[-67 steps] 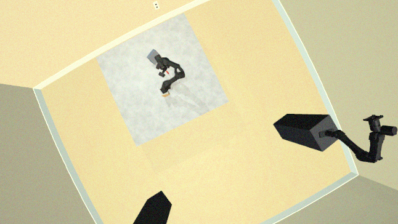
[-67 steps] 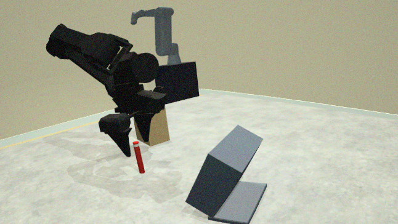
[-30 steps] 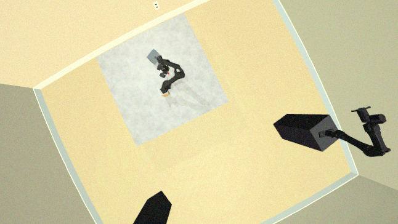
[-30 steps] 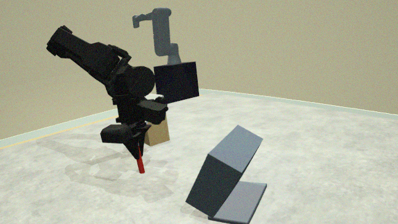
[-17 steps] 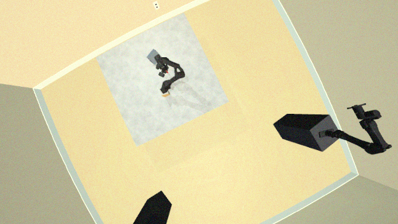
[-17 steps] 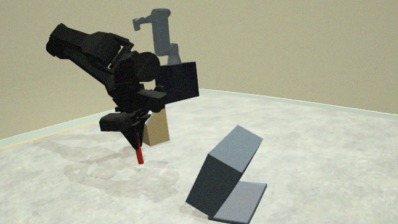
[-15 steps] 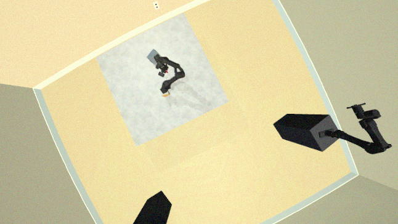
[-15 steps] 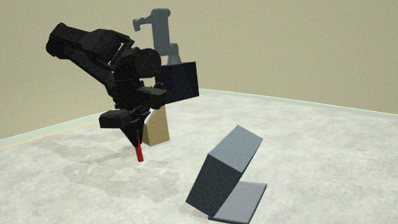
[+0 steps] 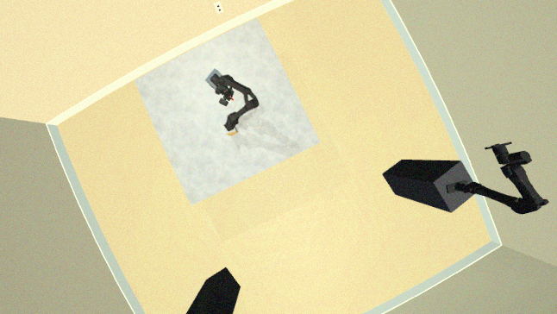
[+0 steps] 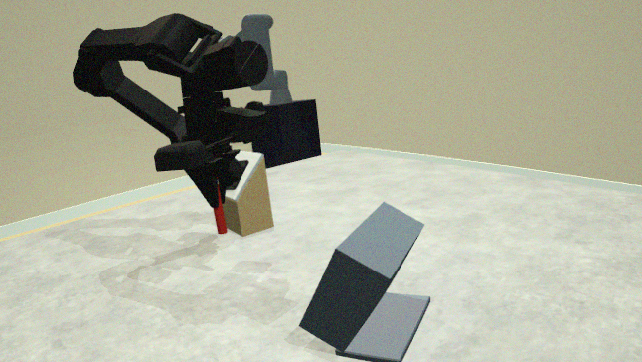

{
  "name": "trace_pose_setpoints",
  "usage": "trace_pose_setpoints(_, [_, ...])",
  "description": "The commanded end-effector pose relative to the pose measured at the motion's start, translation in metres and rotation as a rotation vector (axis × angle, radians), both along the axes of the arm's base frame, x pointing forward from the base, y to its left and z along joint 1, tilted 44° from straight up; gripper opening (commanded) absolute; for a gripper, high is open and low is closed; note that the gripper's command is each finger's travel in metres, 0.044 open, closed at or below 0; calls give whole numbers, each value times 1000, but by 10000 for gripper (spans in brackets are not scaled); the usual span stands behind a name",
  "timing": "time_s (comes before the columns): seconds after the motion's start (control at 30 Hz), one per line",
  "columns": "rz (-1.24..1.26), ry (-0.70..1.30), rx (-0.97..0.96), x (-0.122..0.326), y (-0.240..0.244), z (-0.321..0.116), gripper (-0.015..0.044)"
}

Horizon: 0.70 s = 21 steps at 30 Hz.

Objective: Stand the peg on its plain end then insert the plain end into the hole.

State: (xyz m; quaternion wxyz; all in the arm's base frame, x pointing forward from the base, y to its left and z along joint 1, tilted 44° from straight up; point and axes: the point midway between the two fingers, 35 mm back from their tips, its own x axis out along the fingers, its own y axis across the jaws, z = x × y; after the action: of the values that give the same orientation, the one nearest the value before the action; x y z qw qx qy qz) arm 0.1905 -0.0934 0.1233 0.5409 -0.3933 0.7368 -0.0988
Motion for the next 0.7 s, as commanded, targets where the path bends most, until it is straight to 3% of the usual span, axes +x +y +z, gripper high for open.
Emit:
trace_pose_setpoints(0.0, [-6, -4, 14, 0, 2, 0, 0])
trace_pose_setpoints(0.67, [16, -91, 189, 6, 2, -20, 0])
